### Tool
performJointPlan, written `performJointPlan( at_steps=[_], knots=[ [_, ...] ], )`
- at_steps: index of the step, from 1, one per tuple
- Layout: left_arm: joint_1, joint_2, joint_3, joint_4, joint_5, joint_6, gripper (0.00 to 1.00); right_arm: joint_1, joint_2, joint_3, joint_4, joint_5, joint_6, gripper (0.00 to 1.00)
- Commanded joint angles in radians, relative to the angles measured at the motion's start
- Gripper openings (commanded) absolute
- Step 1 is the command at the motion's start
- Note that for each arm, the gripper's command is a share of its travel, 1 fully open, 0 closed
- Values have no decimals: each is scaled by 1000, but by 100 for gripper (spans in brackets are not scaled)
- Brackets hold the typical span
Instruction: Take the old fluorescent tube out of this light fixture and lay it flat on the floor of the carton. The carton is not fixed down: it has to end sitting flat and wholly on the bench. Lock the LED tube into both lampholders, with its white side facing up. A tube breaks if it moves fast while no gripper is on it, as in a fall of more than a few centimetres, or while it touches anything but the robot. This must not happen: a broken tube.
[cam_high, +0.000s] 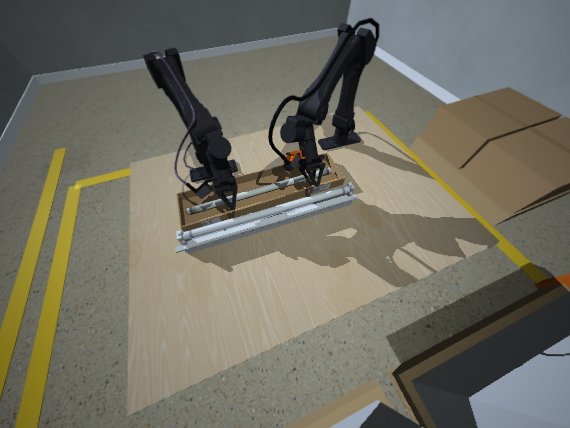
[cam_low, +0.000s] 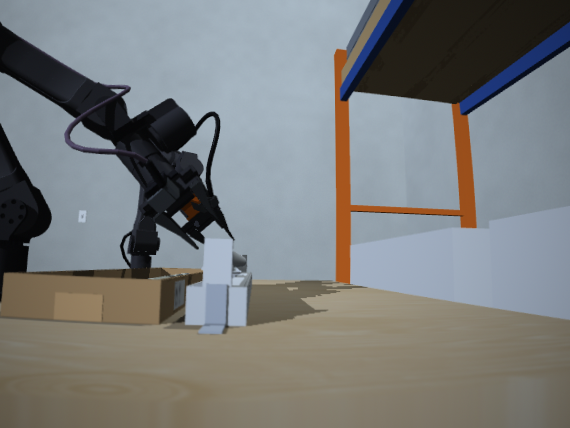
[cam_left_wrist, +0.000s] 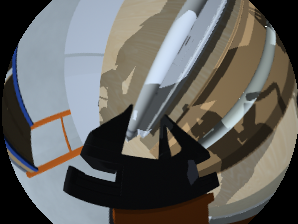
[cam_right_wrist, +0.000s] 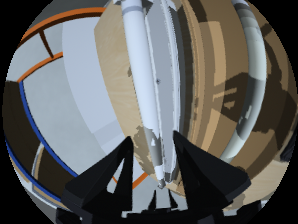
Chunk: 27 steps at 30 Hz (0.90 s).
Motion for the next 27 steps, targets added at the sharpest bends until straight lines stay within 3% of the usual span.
performJointPlan(
  at_steps=[1,8,13,16,20,27],
  knots=[
    [32,-44,29,38,19,-38,49,-14,-4,41,23,-5,-76,49],
    [112,-98,19,91,76,-109,49,-28,10,83,62,-11,-245,49],
    [235,-166,-12,162,176,-218,49,-57,12,144,109,-28,-516,49],
    [329,-234,46,175,224,-241,49,-78,11,196,145,-35,-672,49],
    [422,-272,-28,252,305,-350,49,-118,26,235,174,-80,-848,49],
    [565,-369,-29,348,384,-452,49,-166,35,310,247,-122,-1107,49]
  ],
)
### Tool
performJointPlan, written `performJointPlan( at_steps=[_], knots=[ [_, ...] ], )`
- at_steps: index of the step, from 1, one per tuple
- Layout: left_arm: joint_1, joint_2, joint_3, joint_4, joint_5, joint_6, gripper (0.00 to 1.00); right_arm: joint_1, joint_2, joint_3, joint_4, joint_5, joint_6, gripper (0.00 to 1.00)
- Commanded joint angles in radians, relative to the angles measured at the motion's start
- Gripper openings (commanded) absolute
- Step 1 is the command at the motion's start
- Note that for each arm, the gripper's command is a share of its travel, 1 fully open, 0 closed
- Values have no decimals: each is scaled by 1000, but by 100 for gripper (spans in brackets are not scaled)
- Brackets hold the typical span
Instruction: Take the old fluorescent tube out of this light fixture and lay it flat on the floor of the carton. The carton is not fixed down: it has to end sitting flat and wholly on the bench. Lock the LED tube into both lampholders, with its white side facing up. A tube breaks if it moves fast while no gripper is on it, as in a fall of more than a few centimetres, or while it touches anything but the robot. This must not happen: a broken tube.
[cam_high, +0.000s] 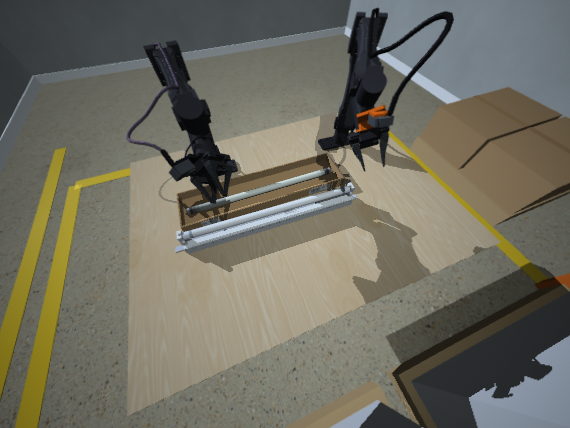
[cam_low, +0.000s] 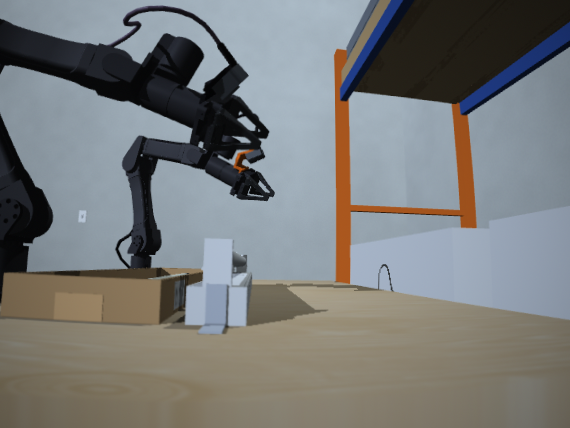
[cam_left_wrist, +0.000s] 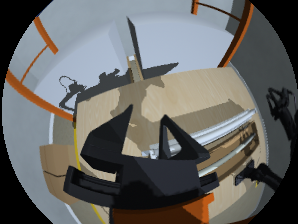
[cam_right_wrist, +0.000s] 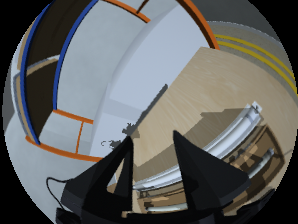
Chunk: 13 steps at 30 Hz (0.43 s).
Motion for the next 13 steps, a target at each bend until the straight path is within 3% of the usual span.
performJointPlan(
  at_steps=[1,13],
  knots=[
    [58,-44,-16,73,79,-90,49,-33,15,55,43,-44,-220,49],
    [90,-62,-17,106,98,-113,49,-61,24,76,62,-91,-280,49]
  ],
)
